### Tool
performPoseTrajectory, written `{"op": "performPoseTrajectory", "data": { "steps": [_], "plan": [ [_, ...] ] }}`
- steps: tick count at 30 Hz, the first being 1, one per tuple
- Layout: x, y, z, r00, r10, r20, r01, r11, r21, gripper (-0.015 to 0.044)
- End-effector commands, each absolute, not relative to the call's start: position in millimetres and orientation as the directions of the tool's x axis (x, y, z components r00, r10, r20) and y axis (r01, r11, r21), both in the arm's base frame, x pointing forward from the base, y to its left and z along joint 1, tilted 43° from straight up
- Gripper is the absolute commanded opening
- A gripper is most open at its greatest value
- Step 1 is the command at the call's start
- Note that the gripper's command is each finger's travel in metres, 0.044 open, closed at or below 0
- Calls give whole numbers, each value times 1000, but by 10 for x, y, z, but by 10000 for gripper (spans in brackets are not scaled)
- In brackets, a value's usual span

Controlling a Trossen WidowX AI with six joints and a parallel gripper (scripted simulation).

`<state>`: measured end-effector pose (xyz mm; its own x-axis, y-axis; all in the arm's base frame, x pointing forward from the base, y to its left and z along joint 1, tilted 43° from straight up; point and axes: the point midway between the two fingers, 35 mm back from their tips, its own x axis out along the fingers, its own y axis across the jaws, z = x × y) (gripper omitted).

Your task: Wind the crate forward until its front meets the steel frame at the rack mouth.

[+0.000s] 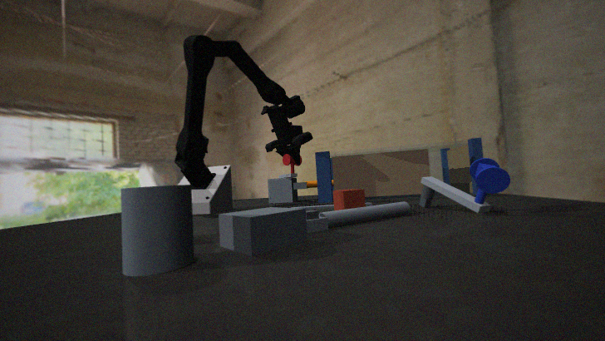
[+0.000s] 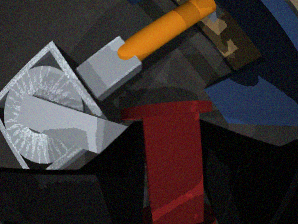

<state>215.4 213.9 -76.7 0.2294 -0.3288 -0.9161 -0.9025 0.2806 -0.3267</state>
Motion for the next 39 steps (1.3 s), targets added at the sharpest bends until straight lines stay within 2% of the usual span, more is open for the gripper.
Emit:
{"op": "performPoseTrajectory", "data": {
  "steps": [1,39],
  "plan": [
    [2255,2217,-846,243,-317,-917,-897,287,-337,0],
    [2423,2606,-1169,244,-314,-918,-896,288,-337,0]
  ]
}}
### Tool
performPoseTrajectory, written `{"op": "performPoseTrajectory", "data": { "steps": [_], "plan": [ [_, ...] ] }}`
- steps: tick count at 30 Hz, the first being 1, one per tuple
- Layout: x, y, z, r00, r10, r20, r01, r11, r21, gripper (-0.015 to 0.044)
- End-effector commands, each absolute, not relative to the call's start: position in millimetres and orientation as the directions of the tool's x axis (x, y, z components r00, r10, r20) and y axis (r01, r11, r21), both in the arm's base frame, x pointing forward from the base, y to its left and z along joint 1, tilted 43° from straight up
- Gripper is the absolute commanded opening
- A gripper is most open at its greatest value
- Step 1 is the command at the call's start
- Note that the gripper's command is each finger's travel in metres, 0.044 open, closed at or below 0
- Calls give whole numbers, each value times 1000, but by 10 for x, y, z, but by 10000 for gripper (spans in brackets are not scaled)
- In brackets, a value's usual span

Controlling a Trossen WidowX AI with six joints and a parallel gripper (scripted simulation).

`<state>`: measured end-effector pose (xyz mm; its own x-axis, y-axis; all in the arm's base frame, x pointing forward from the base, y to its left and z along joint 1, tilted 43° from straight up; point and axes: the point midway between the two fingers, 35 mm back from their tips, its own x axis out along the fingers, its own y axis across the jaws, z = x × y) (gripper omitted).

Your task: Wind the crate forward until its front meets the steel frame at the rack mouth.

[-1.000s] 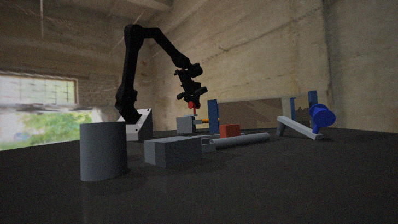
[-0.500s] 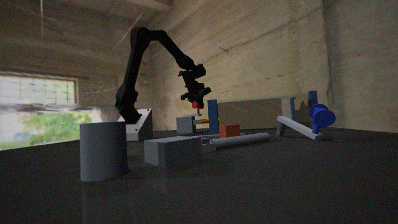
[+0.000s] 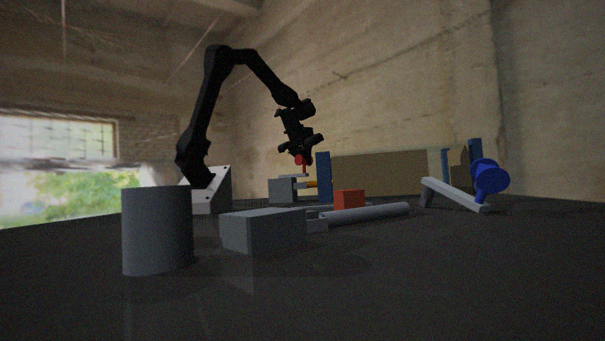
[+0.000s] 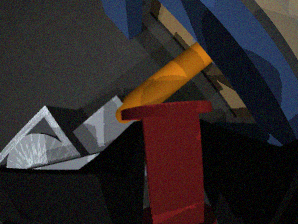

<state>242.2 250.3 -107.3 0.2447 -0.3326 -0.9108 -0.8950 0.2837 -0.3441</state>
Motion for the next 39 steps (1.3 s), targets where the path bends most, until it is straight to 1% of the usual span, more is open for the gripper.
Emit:
{"op": "performPoseTrajectory", "data": {
  "steps": [1,39],
  "plan": [
    [2423,2614,-1176,244,-314,-918,-896,288,-337,0],
    [2296,3005,-1520,244,-310,-919,-896,290,-336,0]
  ]
}}
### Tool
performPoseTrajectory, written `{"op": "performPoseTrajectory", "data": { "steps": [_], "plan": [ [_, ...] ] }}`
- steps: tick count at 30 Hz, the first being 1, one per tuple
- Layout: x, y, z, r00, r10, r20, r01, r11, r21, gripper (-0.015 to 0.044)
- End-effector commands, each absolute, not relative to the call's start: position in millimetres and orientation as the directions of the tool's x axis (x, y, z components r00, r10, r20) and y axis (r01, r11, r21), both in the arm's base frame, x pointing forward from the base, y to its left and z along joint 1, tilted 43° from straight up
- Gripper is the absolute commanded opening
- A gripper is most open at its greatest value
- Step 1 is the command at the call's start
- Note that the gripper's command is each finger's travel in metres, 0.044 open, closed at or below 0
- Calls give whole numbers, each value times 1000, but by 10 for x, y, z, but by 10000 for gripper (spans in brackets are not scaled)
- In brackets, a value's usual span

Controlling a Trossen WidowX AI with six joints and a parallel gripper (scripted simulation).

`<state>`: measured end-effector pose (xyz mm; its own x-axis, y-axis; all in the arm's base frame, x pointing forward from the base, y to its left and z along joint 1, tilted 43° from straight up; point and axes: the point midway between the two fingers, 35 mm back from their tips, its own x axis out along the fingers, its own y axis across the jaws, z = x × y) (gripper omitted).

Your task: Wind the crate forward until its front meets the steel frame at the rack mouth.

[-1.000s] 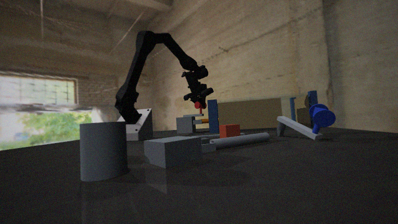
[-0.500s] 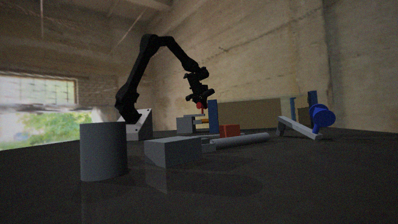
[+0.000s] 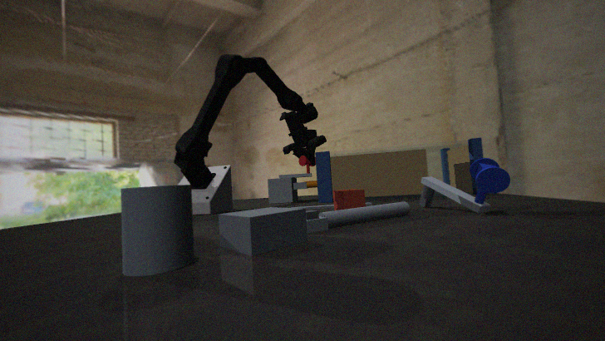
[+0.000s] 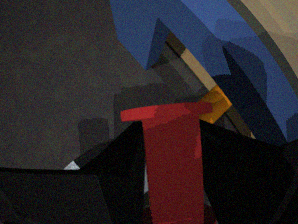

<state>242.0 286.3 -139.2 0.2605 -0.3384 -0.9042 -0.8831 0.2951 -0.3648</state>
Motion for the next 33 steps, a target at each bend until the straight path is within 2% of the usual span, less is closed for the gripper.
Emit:
{"op": "performPoseTrajectory", "data": {
  "steps": [1,33],
  "plan": [
    [2287,3016,-1531,244,-309,-919,-896,290,-335,0],
    [2049,3218,-1720,242,-307,-920,-897,291,-333,0]
  ]
}}
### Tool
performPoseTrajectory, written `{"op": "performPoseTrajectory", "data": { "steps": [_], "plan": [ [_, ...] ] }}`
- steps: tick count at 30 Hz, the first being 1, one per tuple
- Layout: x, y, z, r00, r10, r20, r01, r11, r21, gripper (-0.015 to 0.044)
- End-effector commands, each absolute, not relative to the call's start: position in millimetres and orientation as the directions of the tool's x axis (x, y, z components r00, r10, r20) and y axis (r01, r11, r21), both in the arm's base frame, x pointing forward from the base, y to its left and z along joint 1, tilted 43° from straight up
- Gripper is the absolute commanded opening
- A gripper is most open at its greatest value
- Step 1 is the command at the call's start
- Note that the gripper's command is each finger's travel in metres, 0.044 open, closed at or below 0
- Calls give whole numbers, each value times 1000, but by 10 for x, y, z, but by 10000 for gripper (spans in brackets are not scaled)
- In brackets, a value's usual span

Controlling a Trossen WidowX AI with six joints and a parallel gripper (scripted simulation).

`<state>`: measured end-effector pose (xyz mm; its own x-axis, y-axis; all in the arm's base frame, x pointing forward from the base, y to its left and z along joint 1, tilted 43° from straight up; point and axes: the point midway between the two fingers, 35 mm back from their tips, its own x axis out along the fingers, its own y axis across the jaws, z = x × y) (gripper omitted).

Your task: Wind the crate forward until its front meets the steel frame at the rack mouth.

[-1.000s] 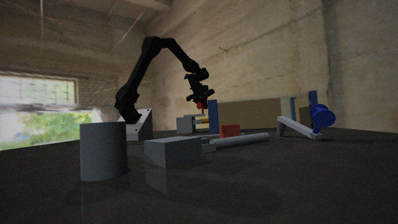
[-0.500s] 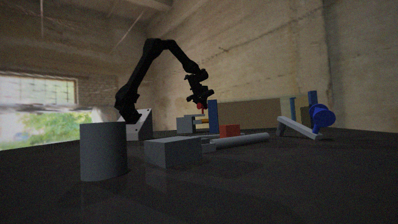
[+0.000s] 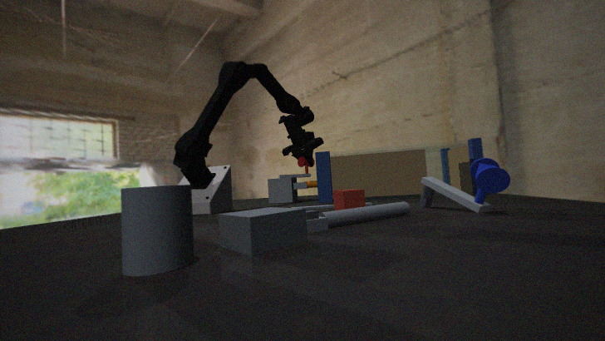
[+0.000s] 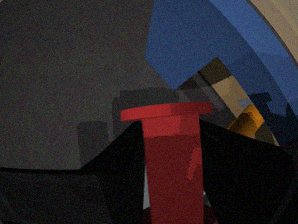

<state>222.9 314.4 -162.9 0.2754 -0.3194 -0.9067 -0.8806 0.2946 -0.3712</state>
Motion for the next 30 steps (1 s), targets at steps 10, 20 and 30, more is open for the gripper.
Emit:
{"op": "performPoseTrajectory", "data": {
  "steps": [10,20,30],
  "plan": [
    [1930,3277,-1779,242,-306,-921,-897,291,-332,0],
    [1840,3311,-1814,241,-305,-921,-897,291,-331,0],
    [1791,3326,-1831,241,-305,-921,-898,291,-331,0]
  ]
}}
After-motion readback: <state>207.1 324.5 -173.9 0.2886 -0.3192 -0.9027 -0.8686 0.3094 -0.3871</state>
